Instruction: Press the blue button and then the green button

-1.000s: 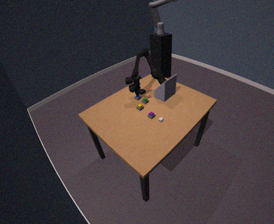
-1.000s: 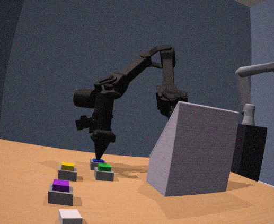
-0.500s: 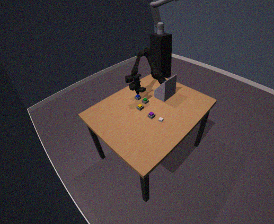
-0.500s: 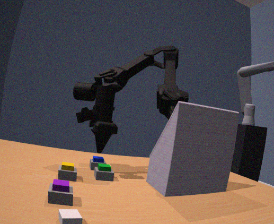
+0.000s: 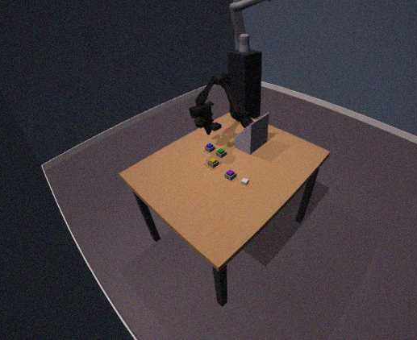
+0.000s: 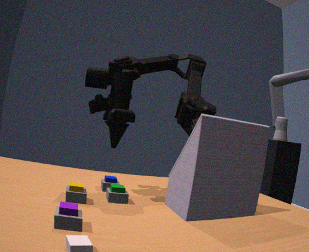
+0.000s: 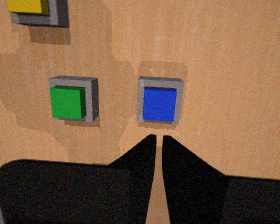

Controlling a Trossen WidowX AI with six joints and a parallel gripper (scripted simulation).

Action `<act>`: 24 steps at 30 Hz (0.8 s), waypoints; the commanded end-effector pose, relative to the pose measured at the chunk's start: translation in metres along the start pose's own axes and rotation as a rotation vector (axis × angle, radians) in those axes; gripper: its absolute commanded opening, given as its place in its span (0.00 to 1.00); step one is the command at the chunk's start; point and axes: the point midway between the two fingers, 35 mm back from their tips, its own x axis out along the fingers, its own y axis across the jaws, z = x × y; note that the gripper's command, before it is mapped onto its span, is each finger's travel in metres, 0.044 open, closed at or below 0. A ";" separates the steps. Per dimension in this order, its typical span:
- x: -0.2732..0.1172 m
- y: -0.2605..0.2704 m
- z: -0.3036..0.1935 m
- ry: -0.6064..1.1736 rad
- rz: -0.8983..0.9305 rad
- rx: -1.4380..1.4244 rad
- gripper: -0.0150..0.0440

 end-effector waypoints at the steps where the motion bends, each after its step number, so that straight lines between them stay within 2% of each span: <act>1: -0.005 0.007 0.000 0.002 0.000 0.007 0.29; 9: -0.005 0.097 -0.005 0.004 0.000 0.005 0.29; 14: -0.003 0.099 -0.006 0.004 0.000 0.005 0.29; 20: 0.051 0.099 -0.005 0.003 -0.001 0.006 0.29; 24: 0.057 0.098 -0.007 0.003 -0.005 0.006 0.29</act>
